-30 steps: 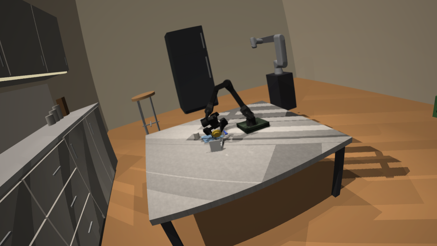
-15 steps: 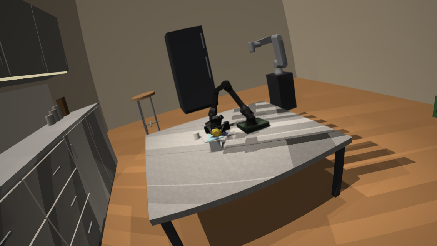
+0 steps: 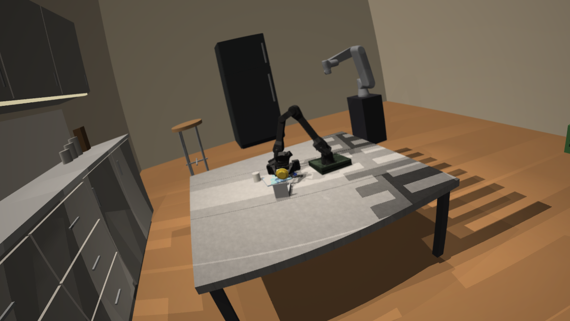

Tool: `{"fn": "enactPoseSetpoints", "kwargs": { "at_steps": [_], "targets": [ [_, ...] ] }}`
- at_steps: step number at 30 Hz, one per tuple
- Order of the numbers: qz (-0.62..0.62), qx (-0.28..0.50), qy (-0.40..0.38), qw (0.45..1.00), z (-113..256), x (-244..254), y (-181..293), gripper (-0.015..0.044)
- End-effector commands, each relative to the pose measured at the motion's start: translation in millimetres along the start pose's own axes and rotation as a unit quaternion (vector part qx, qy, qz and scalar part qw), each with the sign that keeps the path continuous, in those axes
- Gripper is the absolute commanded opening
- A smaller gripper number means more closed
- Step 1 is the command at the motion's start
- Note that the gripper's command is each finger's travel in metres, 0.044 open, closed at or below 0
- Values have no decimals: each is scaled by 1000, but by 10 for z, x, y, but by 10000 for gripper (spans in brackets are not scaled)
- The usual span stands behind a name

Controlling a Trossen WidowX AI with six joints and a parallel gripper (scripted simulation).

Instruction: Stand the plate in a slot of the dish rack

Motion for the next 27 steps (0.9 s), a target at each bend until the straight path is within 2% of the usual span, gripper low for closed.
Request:
{"fn": "enactPoseSetpoints", "kwargs": {
  "at_steps": [1,27],
  "targets": [
    [-2,-1,0,1000,-71,4,-21,0],
    [-7,3,-4,1000,-368,0,-75,0]
  ]
}}
Point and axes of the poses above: the point midway between the two fingers, 35 mm back from their tips, its own z axis back along the fingers, its own x axis across the jaws, y = z × x, the point moved 2 cm from there along z, back along the fingers, and after that the axes turned 2 degrees about z, right-handed, at the moved point
